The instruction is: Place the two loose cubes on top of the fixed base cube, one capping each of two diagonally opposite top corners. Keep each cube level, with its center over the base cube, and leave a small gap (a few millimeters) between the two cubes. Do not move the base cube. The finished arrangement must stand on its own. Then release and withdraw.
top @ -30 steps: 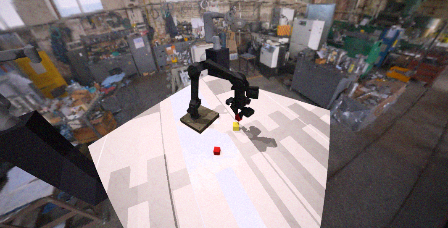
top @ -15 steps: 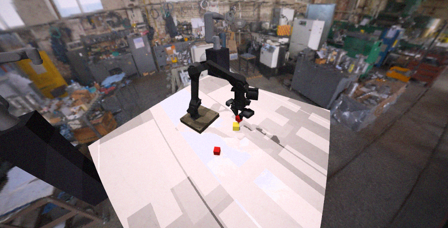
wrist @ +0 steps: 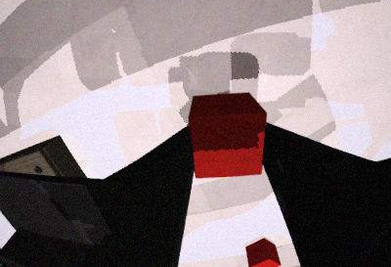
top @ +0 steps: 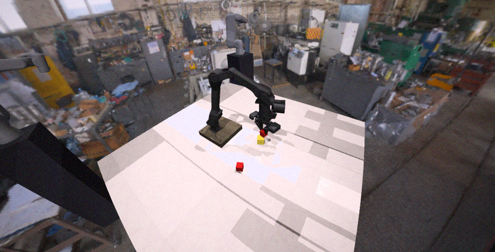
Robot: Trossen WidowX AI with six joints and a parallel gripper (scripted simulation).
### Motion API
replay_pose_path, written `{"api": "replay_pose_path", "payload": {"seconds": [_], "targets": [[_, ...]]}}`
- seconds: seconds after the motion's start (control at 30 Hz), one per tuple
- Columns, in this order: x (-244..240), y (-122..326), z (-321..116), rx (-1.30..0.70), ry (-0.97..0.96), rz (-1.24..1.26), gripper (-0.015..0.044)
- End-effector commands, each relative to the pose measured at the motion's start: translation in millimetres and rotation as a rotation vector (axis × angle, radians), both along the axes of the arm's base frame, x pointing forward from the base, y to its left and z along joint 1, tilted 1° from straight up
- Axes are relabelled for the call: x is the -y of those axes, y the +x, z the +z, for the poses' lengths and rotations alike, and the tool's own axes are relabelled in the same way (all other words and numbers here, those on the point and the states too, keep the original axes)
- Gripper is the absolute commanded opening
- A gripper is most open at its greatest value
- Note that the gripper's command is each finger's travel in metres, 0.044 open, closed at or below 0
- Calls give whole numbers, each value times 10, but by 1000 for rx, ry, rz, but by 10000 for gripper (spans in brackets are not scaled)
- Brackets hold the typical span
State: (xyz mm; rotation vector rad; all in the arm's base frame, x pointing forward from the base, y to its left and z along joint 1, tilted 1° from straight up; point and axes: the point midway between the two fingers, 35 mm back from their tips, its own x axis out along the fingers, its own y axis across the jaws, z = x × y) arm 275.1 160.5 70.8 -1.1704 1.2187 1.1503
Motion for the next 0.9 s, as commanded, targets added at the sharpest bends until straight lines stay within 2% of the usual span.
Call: {"api": "replay_pose_path", "payload": {"seconds": [0.0, 0.53, 0.67, 0.87], "targets": [[2, 4, -24, -1, -3, -4, 105], [2, 4, -28, -1, -3, -4, 105], [2, 4, -28, -1, -3, -4, 205], [2, 3, -8, -1, -2, -3, 205]]}}
